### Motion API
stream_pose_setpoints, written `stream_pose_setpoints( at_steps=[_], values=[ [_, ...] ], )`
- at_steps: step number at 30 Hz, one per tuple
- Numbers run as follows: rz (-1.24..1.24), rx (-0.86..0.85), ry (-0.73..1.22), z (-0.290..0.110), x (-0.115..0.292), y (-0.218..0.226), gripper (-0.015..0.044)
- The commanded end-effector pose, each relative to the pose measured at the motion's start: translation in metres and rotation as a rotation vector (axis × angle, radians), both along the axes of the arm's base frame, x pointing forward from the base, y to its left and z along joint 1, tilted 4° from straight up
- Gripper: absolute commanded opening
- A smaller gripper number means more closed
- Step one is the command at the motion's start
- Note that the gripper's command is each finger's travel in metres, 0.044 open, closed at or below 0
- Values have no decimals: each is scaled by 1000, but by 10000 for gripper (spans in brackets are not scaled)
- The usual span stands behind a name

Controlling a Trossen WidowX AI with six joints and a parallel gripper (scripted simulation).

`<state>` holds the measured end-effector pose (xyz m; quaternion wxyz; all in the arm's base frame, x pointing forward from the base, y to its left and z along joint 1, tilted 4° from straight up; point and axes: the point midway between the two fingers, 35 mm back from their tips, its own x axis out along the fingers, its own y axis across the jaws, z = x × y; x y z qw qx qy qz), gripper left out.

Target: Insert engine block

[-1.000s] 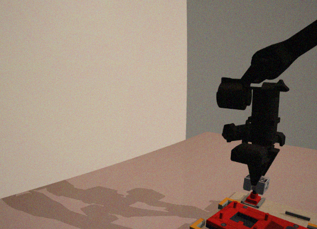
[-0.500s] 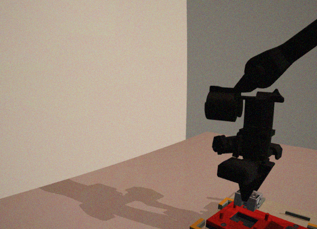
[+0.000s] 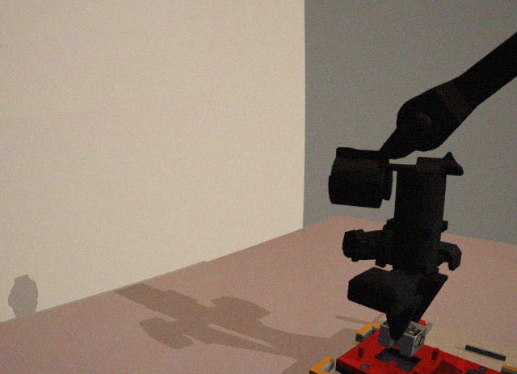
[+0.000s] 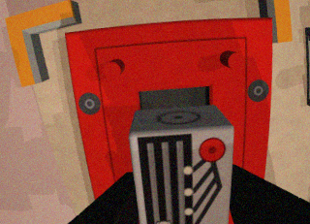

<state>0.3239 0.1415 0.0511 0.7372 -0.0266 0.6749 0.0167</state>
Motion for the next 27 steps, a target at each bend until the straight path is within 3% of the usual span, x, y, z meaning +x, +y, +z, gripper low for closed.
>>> stream_pose_setpoints(
  at_steps=[1, 27],
  values=[
    [-6, -2, -3, 0, 0, 0, 158],
    [0, -3, -3, 0, 1, -1, 158]
  ],
)
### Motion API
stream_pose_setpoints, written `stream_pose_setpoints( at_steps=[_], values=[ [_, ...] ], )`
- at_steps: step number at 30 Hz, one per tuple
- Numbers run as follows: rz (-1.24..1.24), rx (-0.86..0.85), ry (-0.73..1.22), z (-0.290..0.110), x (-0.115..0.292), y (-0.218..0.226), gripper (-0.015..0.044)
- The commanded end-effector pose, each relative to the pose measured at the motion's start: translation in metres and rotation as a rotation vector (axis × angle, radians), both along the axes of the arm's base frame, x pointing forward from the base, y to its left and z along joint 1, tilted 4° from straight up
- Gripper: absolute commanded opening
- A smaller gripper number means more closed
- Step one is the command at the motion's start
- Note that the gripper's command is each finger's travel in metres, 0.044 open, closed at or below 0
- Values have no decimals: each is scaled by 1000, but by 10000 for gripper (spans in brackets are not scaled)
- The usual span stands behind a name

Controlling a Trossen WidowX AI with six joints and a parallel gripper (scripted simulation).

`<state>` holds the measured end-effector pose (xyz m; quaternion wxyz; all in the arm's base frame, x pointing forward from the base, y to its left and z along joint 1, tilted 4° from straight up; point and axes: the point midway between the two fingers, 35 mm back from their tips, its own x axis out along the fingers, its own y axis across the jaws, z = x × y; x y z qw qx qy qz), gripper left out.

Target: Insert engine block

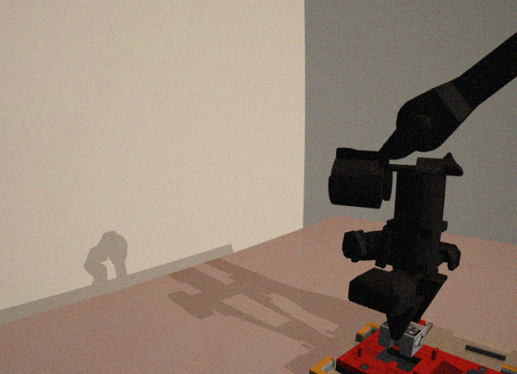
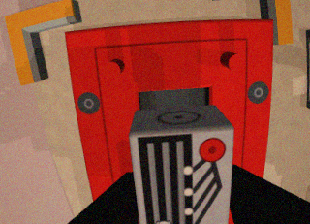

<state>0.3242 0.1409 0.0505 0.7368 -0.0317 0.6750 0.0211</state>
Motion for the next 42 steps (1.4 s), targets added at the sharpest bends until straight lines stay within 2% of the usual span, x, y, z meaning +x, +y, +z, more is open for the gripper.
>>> stream_pose_setpoints(
  at_steps=[1, 42],
  values=[
    [-13, -1, -3, 0, 1, 0, 158],
    [-8, -2, -3, -9, 2, -1, 158]
  ],
)
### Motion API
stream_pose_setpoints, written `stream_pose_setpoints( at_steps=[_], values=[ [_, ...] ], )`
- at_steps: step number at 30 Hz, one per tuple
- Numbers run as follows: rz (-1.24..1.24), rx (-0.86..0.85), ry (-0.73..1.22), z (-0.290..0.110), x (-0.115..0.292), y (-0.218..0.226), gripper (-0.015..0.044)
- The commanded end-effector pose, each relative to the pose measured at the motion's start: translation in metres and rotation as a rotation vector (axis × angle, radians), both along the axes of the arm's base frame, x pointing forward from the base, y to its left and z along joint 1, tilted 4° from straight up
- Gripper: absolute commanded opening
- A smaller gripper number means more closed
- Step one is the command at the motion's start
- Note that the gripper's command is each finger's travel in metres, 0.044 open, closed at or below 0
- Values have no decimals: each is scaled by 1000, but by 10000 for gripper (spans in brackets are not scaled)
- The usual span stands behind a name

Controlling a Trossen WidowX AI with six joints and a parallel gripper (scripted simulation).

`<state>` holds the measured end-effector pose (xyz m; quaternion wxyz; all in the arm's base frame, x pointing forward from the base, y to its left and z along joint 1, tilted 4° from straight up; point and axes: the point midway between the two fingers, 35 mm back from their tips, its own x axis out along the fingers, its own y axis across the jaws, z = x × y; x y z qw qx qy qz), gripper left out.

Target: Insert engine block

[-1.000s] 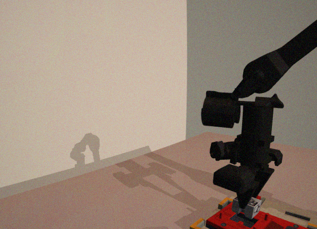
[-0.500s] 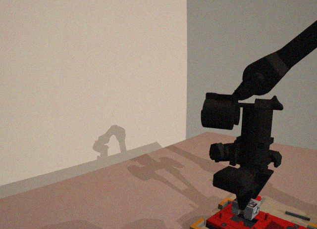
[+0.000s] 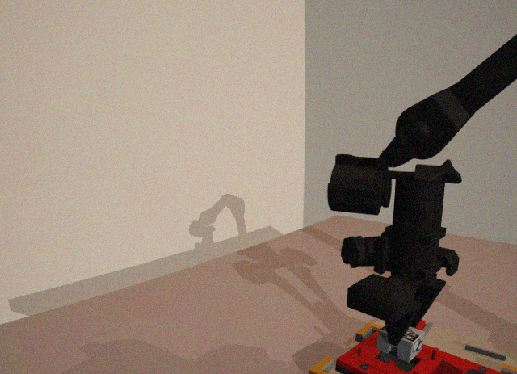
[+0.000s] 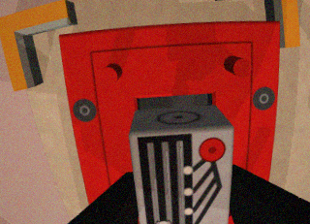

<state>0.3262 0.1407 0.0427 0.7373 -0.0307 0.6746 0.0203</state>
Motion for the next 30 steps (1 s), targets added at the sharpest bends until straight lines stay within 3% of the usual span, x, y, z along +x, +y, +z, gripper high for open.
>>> stream_pose_setpoints(
  at_steps=[1, 30],
  values=[
    [-6, -2, -2, -1, 0, 0, 158],
    [1, -3, -2, -8, 1, -1, 158]
  ],
)
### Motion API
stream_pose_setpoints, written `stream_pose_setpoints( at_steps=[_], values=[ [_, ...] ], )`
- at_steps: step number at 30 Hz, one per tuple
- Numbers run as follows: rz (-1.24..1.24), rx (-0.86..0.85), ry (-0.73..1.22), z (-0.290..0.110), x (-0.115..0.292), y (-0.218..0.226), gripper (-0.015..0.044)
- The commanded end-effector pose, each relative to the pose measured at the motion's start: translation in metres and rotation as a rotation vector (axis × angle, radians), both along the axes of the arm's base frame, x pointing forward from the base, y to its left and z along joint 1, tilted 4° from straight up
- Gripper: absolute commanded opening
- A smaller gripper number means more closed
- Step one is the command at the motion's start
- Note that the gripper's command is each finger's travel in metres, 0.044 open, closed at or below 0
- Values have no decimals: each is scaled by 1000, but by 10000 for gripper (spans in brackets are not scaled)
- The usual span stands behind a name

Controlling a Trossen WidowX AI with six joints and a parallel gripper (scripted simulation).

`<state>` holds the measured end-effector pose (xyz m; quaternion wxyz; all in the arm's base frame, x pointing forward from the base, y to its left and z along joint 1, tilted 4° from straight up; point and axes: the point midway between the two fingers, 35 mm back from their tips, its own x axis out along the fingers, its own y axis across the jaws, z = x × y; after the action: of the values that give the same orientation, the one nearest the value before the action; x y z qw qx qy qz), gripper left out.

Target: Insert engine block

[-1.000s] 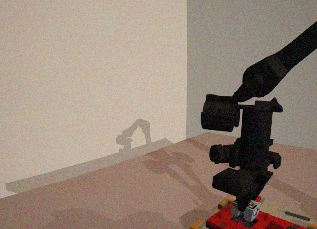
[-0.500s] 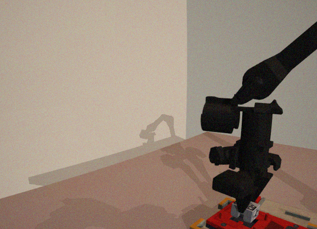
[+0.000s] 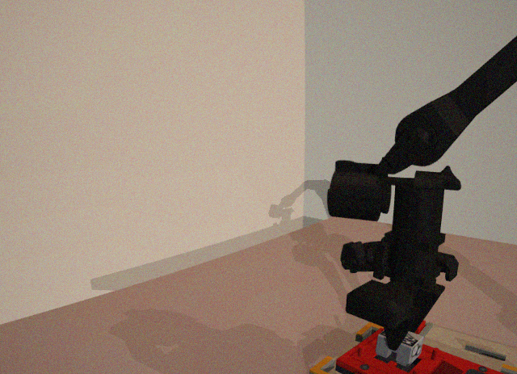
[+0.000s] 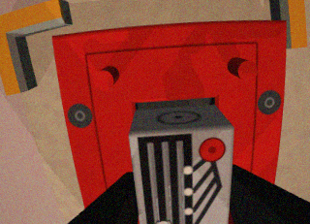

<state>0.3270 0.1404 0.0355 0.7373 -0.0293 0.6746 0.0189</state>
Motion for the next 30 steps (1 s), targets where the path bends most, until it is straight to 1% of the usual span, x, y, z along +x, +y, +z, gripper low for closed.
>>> stream_pose_setpoints(
  at_steps=[1, 30],
  values=[
    [6, -3, -2, -1, 0, 0, 158],
    [5, -3, -2, -8, 1, -1, 158]
  ],
)
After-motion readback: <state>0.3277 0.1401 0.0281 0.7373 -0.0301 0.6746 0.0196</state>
